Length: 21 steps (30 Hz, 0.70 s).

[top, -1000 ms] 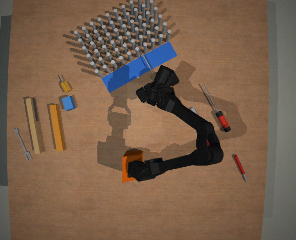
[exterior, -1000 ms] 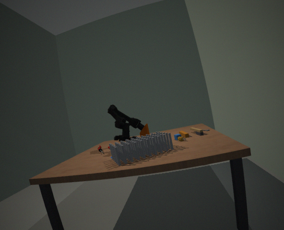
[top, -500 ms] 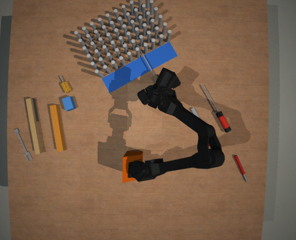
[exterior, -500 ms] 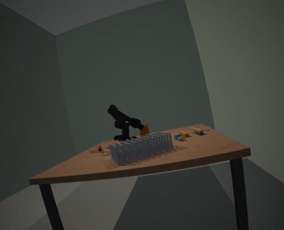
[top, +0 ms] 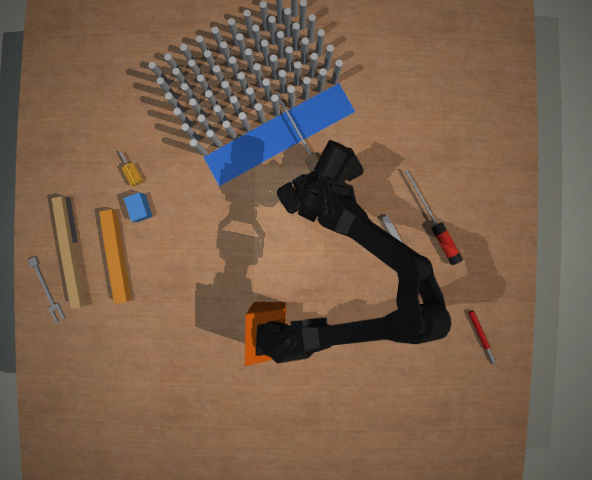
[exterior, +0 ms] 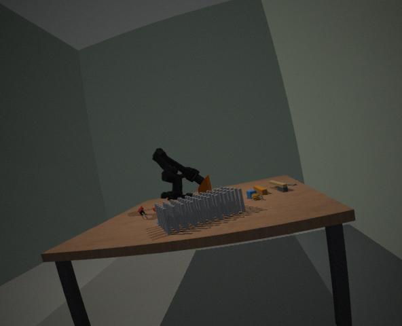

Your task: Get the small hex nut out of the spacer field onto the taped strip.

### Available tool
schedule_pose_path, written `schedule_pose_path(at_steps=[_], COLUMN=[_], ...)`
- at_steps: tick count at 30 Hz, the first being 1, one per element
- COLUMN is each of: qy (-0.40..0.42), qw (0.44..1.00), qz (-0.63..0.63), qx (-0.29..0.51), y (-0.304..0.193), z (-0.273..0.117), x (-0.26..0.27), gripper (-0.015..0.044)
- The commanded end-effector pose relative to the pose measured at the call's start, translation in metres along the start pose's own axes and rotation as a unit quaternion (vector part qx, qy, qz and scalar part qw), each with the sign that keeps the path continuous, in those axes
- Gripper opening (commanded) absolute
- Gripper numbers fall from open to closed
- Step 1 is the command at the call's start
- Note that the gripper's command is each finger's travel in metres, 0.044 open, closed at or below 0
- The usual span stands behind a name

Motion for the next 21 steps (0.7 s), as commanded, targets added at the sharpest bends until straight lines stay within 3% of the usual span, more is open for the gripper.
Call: schedule_pose_path(at_steps=[1, 21], qy=[0.001, 0.001], qw=[1.000, 1.000], qz=[-0.002, -0.002], qx=[0.000, -0.001], y=[0.004, 0.016], z=[-0.002, -0.005], x=[0.001, 0.003], gripper=[0.0000, 0.0000])
Point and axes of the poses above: the point midway between the two fingers, 35 mm back from their tips, its own z axis out along the fingers, its own x axis across the jaws, y = z × x, the point moved 7 cm from there along -z, back along the fingers, and after that the axes turned 9 degrees about z, right-handed, at the moved point
